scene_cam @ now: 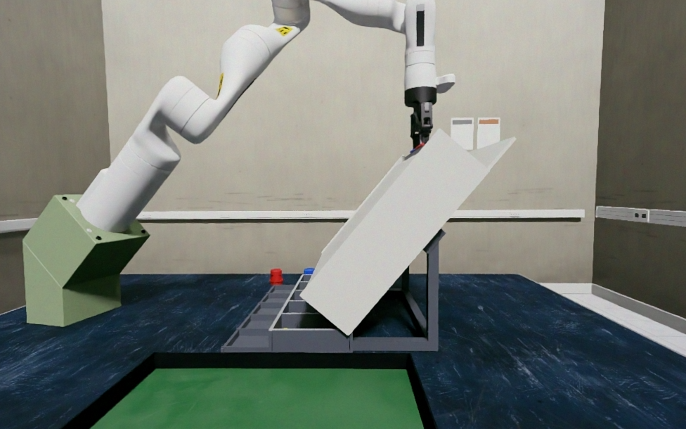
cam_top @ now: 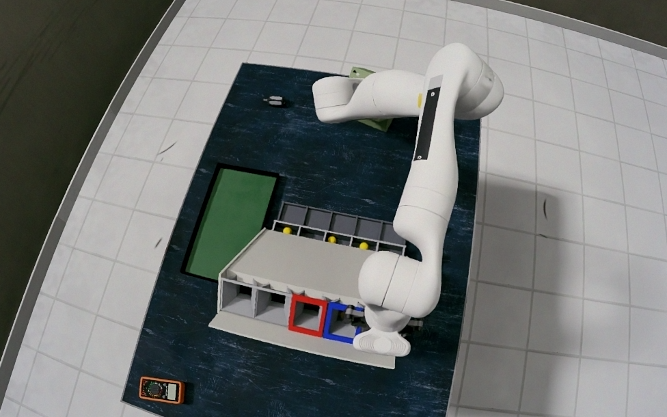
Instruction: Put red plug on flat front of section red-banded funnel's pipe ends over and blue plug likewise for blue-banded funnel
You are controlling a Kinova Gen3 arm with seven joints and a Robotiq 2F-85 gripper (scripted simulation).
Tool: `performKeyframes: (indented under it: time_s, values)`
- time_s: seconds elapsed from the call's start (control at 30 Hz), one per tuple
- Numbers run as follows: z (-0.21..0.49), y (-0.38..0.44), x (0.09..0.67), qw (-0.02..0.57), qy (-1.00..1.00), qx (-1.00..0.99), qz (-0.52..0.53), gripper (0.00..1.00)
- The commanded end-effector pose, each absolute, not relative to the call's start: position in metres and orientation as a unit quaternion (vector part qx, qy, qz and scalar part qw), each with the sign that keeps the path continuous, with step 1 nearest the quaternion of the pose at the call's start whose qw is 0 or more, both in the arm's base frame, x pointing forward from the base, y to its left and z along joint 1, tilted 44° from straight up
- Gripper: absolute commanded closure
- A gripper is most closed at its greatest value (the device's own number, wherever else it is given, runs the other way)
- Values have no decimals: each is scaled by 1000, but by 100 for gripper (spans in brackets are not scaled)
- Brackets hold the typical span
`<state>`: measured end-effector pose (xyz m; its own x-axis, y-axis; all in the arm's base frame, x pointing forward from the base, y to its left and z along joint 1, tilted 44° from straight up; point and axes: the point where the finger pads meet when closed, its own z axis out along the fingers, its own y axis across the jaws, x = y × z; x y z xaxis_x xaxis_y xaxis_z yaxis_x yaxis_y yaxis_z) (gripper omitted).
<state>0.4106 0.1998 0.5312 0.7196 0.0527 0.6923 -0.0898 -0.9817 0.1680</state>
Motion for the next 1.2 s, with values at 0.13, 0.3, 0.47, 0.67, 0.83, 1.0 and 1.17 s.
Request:
performKeyframes:
  time_s: [0.13,0.3,0.47,0.67,0.83,1.0,1.17]
  values:
    - [532,200,410,95,-10,922,375,0]
    - [532,200,410,95,-10,922,375,0]
    - [532,200,410,95,-10,922,375,0]
    - [532,200,410,95,-10,922,375,0]
    - [532,200,410,95,-10,922,375,0]
    - [532,200,410,95,-10,922,375,0]
    - [553,206,390,95,-10,922,375,0]
